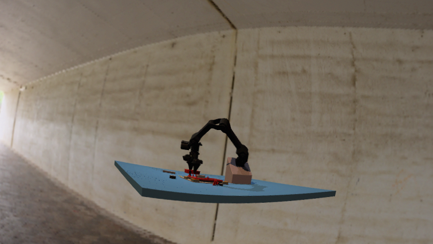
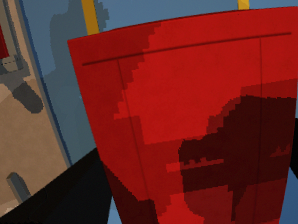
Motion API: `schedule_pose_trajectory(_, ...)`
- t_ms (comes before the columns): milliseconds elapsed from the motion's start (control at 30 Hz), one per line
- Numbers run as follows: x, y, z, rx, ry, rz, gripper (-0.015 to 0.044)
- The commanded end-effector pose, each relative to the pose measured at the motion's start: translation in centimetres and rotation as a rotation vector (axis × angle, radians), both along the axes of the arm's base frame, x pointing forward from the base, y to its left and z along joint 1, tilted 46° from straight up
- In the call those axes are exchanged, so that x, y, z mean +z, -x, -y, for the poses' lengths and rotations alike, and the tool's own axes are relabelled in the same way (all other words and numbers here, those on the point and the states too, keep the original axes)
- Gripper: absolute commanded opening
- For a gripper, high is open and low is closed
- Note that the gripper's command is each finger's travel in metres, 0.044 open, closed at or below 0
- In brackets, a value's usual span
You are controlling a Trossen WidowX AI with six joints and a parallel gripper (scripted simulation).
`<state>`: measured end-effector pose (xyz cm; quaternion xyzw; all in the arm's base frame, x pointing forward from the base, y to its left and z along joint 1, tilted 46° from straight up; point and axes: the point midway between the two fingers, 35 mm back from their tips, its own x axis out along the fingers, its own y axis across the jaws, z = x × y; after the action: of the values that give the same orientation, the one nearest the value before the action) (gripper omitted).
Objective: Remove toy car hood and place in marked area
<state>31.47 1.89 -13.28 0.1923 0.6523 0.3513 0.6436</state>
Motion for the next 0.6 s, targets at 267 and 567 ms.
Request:
schedule_pose_trajectory(267,-0.70,0.38,-0.81,-0.005,-0.006,-0.009,0.0000)
schedule_pose_trajectory(567,-0.89,0.40,-1.00,-0.005,-0.006,-0.009,0.0000)
